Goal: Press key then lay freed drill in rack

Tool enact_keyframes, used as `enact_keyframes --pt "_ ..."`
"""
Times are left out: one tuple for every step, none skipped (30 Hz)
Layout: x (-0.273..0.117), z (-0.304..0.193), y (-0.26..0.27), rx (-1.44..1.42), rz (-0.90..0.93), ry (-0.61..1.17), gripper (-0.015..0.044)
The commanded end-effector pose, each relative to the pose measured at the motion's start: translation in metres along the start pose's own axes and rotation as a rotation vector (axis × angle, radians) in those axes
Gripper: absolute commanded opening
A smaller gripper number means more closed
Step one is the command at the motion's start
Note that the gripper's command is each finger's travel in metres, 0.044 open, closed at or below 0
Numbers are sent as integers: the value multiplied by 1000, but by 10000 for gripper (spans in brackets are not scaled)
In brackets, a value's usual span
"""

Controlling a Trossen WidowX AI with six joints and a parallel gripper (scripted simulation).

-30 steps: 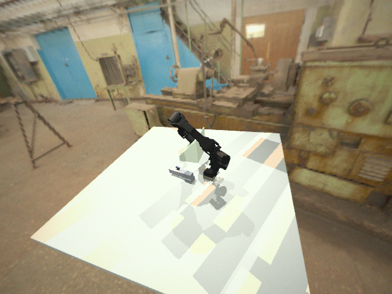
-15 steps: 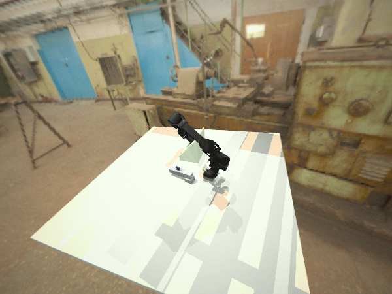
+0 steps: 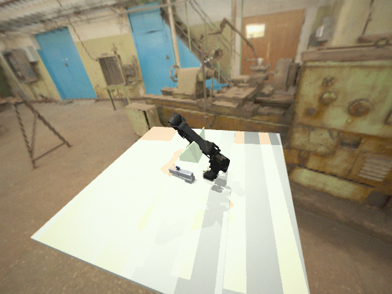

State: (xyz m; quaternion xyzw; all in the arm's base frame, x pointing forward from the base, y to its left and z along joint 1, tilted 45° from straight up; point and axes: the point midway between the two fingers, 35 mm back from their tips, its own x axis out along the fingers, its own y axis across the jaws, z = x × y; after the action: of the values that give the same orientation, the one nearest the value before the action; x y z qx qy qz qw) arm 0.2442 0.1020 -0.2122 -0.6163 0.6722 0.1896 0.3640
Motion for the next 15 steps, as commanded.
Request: enact_keyframes --pt "7 -1 1 -8 1 10 0" --pt "8 -1 1 -8 1 10 0" --pt "9 -1 1 -8 1 11 0" --pt "9 -1 1 -8 1 11 0" --pt "10 -1 1 -8 1 11 0" --pt "11 -1 1 -8 1 11 0" --pt "11 -1 1 -8 1 11 0" --pt "12 -1 1 -8 1 11 0" --pt "13 -1 1 -8 1 11 0" --pt "13 -1 1 -8 1 11 0" --pt "14 -1 1 -8 1 11 0" --pt "14 -1 1 -8 1 11 0" --pt "15 -1 1 -8 1 11 0" --pt "15 -1 1 -8 1 11 0" --pt "16 -1 1 -8 1 11 0"
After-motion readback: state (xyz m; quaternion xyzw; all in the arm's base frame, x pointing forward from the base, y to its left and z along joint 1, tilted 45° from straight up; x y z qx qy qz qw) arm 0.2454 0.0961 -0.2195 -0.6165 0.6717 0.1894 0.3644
